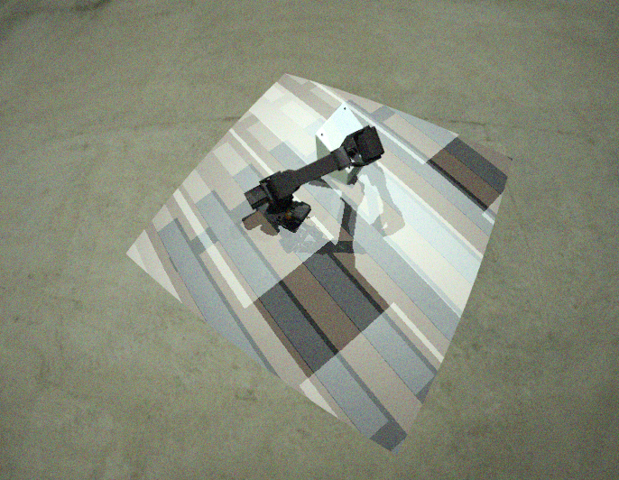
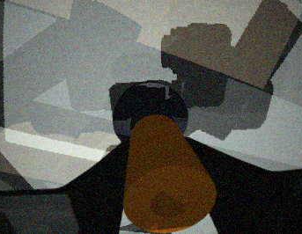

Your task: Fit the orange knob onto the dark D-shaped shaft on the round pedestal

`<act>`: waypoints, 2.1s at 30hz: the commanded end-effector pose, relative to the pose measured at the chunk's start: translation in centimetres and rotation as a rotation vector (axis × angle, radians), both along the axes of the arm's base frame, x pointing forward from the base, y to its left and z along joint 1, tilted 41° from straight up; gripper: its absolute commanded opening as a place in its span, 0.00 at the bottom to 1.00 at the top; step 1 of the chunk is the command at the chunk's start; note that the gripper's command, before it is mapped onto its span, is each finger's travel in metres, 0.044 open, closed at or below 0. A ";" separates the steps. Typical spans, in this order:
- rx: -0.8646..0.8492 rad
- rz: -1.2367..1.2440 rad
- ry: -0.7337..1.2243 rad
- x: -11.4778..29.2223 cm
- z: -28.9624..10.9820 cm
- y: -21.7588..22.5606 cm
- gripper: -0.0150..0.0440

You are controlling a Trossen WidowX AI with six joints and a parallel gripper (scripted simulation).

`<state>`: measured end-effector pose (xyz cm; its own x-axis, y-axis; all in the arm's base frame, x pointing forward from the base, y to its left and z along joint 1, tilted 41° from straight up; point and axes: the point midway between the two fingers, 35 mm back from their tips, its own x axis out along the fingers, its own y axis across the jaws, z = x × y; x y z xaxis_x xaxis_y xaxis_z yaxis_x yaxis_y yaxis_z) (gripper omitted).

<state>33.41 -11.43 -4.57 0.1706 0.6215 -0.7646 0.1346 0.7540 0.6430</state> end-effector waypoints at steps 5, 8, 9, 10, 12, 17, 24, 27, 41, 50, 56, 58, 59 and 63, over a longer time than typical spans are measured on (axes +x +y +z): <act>0.003 -0.005 -0.001 0.1 0.0 0.0 0.25; 0.003 -0.005 -0.001 0.1 0.0 0.0 0.25; 0.003 -0.005 -0.001 0.1 0.0 0.0 0.25; 0.003 -0.005 -0.001 0.1 0.0 0.0 0.25; 0.003 -0.005 -0.001 0.1 0.0 0.0 0.25; 0.003 -0.005 -0.001 0.1 0.0 0.0 0.25; 0.003 -0.005 -0.001 0.0 0.1 -0.1 0.25; 0.002 -0.005 -0.001 -0.1 0.4 -0.3 0.25; -0.006 0.035 -0.034 -0.1 0.0 -0.1 0.25; -0.006 0.035 -0.034 -0.1 0.0 -0.1 0.25; -0.007 0.035 -0.034 0.1 0.5 -0.3 0.25; -0.011 0.055 -0.051 0.1 0.5 -0.3 0.25; -0.014 0.069 -0.062 0.1 0.5 -0.3 0.25; -0.015 0.075 -0.067 0.2 0.2 -0.1 0.25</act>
